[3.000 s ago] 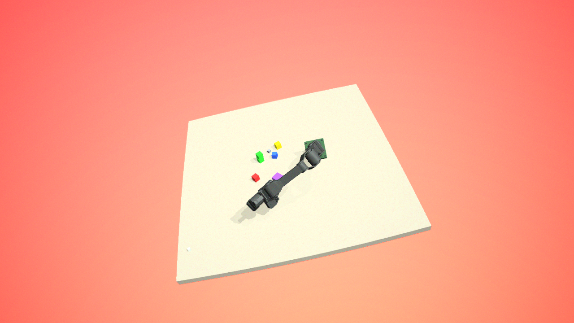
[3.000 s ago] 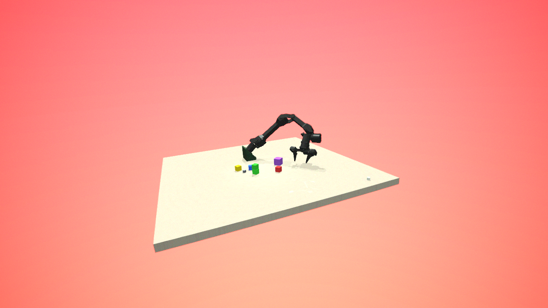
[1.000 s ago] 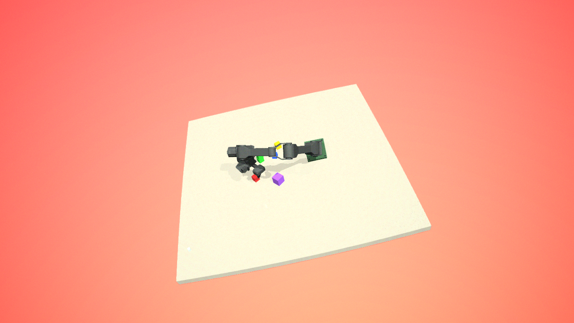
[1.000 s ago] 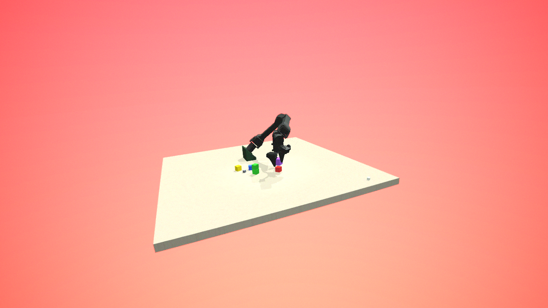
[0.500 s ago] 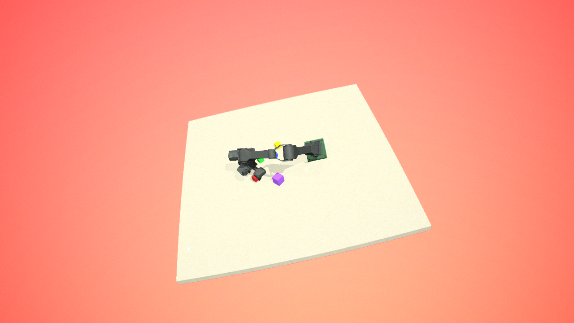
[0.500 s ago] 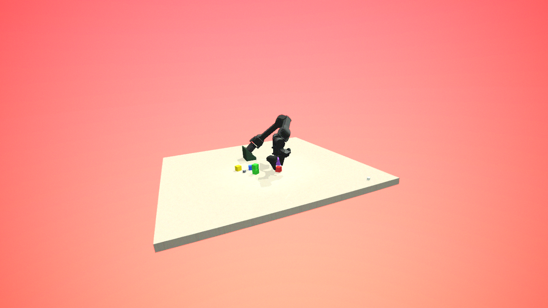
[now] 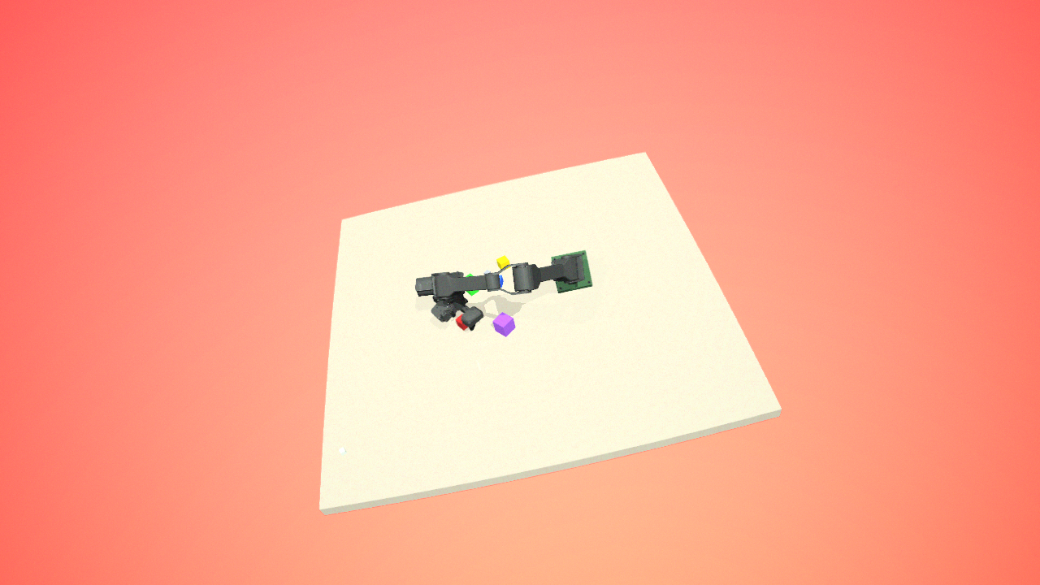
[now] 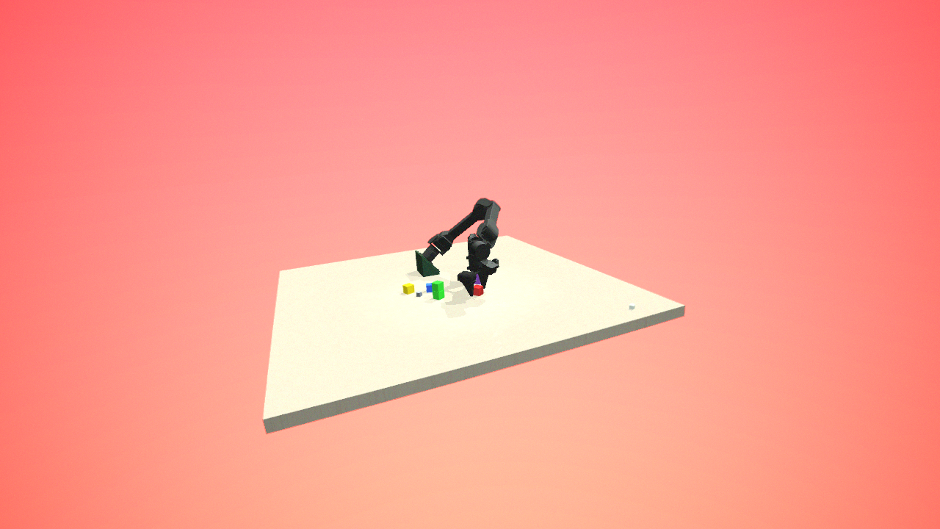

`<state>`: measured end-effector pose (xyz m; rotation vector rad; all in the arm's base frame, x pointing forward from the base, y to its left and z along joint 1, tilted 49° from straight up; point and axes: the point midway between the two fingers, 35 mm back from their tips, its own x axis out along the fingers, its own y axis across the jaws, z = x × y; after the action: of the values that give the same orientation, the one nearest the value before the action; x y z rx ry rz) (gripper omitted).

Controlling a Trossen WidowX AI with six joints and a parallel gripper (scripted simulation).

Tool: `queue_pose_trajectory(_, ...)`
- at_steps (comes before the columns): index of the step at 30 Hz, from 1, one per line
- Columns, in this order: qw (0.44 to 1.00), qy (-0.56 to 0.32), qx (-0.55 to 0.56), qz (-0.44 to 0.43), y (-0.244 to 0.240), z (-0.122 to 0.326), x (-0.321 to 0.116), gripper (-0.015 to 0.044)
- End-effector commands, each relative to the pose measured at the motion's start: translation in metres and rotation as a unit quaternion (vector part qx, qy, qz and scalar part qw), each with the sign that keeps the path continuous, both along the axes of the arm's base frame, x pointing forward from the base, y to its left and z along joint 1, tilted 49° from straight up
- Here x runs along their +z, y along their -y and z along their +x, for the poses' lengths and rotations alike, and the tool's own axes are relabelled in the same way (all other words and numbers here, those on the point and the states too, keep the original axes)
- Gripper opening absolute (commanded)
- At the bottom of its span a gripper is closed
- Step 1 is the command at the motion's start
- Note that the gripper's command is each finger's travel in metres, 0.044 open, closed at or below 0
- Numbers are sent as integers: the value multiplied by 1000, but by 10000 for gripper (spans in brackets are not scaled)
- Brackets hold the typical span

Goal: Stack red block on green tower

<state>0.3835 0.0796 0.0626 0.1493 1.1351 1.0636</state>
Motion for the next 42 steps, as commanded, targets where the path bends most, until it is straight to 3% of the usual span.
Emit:
queue_pose_trajectory(1, 1000, -4, 1, 2, -3, -2, -1, 440)
queue_pose_trajectory(8, 1000, -4, 1, 2, -1, -2, 0, 440)
queue_pose_trajectory(19, 1000, -4, 1, 2, -1, -2, 0, 151)
queue_pose_trajectory(27, 1000, -4, 1, 2, -1, -2, 0, 98)
queue_pose_trajectory(31, 1000, -4, 1, 2, 6, -2, 6, 0)
queue_pose_trajectory(42, 1000, -4, 1, 1, 47, -2, 40, 0)
